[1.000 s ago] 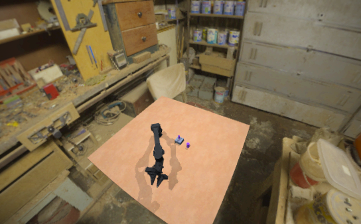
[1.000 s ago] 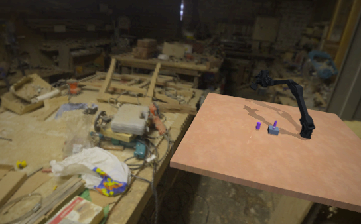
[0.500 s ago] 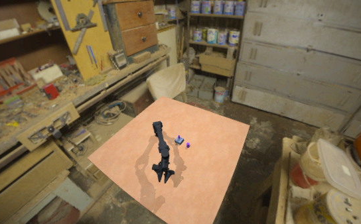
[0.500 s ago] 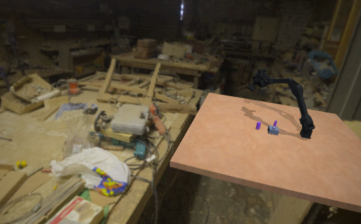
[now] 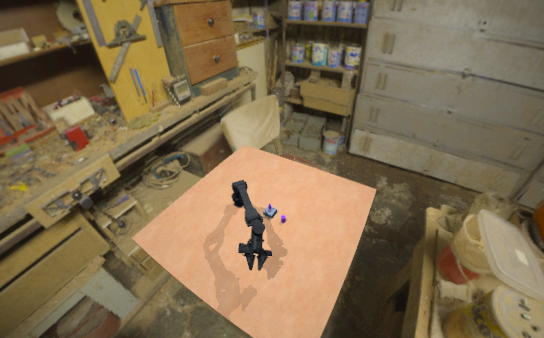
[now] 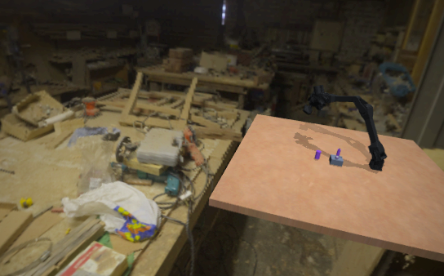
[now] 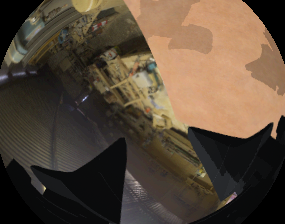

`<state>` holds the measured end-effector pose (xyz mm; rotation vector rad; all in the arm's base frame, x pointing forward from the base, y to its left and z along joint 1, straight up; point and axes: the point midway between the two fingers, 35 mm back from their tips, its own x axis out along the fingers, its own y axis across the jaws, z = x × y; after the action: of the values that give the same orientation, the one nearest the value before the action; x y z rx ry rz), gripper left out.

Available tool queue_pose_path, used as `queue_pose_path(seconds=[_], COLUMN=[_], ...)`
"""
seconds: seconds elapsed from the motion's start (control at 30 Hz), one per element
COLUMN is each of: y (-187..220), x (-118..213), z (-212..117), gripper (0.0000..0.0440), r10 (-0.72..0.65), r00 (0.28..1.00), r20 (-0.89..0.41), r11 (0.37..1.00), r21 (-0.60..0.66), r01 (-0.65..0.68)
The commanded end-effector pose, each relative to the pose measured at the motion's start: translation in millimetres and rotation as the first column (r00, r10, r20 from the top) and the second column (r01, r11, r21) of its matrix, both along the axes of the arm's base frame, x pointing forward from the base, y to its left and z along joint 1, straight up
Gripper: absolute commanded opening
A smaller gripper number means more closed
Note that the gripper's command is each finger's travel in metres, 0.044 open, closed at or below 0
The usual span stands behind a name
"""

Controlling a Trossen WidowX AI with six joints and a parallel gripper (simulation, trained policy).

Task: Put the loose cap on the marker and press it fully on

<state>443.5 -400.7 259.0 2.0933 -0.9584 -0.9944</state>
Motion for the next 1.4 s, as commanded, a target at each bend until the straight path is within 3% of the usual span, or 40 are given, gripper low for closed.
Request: queue_pose_path(seconds=[0.0,1.37], y=[12,155], x=[3,29], z=[0,-49], gripper=[0.029,0.0309], r10=[0.004,0.116], r00=[1.0,0.986], r20=[-0.003,-0.118], r11=[1.0,0.924], r21=[0.025,0.378], r01=[-0.004,-0.063])
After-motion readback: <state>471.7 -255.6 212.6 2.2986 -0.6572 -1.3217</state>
